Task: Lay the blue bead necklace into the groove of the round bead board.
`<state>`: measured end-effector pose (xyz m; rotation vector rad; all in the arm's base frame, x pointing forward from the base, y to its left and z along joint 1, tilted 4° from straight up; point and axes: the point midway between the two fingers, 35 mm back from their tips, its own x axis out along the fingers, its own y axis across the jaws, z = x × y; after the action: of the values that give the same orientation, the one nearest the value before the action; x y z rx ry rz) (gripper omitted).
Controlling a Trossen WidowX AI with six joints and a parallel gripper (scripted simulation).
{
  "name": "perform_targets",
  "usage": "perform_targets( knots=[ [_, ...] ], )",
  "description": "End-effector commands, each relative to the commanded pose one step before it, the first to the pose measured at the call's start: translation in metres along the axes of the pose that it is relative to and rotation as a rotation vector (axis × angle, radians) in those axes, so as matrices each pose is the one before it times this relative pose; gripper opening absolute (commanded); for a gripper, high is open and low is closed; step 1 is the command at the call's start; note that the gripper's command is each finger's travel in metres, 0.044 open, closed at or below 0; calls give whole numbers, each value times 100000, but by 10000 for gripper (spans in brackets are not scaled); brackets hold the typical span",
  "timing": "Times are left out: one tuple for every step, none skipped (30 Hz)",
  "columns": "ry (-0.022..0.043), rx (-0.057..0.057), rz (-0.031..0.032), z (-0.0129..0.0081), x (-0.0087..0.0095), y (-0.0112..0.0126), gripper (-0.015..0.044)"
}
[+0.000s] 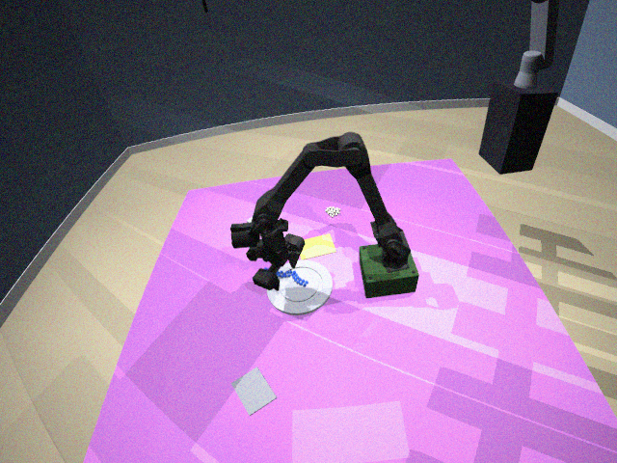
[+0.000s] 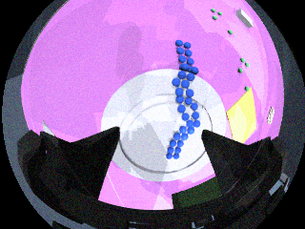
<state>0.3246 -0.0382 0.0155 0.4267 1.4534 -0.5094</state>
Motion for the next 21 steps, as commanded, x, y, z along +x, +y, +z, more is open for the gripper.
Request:
perform_targets(
  knots=[
    [-243,4308,-373,516,-164,-150,387],
    [-55,4925,-8,632,-146,-116,361],
    [-69,6103,-9,787,-178,-127,335],
    [-71,6113,-8,792,-175,-103,309],
    [-73,6113,-6,795,-171,-79,282],
    [-75,6113,-5,798,-168,-55,256],
    [-76,6102,-3,798,-164,-30,230],
    [-63,4924,-1,645,-130,-3,204],
    [-38,2954,0,387,-77,10,200],
    [-13,985,0,129,-25,6,200],
    [0,0,0,0,0,0,200],
    [0,0,0,0,0,0,200],
    [0,0,0,0,0,0,200],
    [0,0,0,0,0,0,200],
    [0,0,0,0,0,0,200],
    [0,0,0,0,0,0,200],
    [0,0,0,0,0,0,200],
    [-1,0,-1,2,201,3,200],
    [-1,0,-2,2,295,2,200],
    [-1,0,-3,0,425,-1,200],
    [0,0,-4,-5,486,-7,200]
  ],
)
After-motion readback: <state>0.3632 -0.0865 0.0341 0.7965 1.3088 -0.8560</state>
